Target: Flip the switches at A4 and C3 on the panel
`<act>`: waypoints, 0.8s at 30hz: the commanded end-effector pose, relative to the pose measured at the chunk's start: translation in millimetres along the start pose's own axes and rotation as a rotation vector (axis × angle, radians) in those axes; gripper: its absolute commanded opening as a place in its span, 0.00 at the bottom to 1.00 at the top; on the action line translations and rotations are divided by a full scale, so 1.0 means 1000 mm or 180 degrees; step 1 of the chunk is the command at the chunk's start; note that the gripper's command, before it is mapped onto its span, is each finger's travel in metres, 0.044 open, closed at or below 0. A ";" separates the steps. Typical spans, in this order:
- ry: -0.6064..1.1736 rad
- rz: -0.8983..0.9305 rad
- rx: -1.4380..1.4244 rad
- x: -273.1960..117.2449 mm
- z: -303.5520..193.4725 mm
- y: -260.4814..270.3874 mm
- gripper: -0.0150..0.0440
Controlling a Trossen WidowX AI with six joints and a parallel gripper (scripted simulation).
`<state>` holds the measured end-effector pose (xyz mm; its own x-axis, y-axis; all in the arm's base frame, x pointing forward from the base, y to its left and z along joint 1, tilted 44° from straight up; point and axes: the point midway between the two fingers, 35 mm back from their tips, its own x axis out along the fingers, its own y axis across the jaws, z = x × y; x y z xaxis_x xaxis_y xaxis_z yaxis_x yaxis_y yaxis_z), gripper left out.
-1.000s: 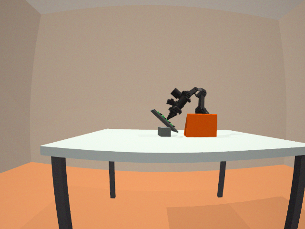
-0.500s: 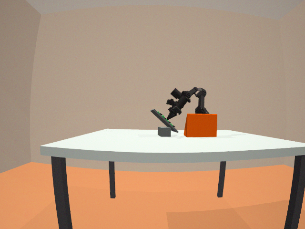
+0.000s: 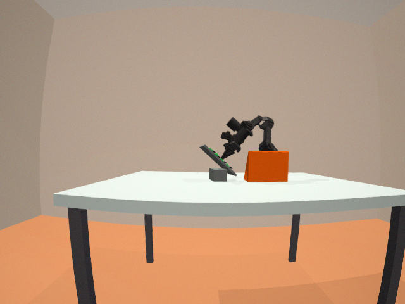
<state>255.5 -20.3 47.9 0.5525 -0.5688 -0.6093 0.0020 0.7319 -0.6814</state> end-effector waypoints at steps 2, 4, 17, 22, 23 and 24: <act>-0.0002 0.0017 -0.0007 0.001 0.000 0.001 0.25; -0.0002 0.0017 -0.0007 0.001 0.000 0.001 0.25; -0.0002 0.0017 -0.0007 0.003 0.000 0.001 0.25; -0.0003 0.0017 -0.0007 0.004 0.000 0.001 0.25; -0.0003 0.0017 -0.0007 0.004 0.000 0.001 0.25; -0.0003 0.0017 -0.0007 0.004 0.000 0.001 0.25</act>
<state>257.6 -21.8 46.2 0.5540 -0.5680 -0.6086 0.0026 0.7323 -0.6810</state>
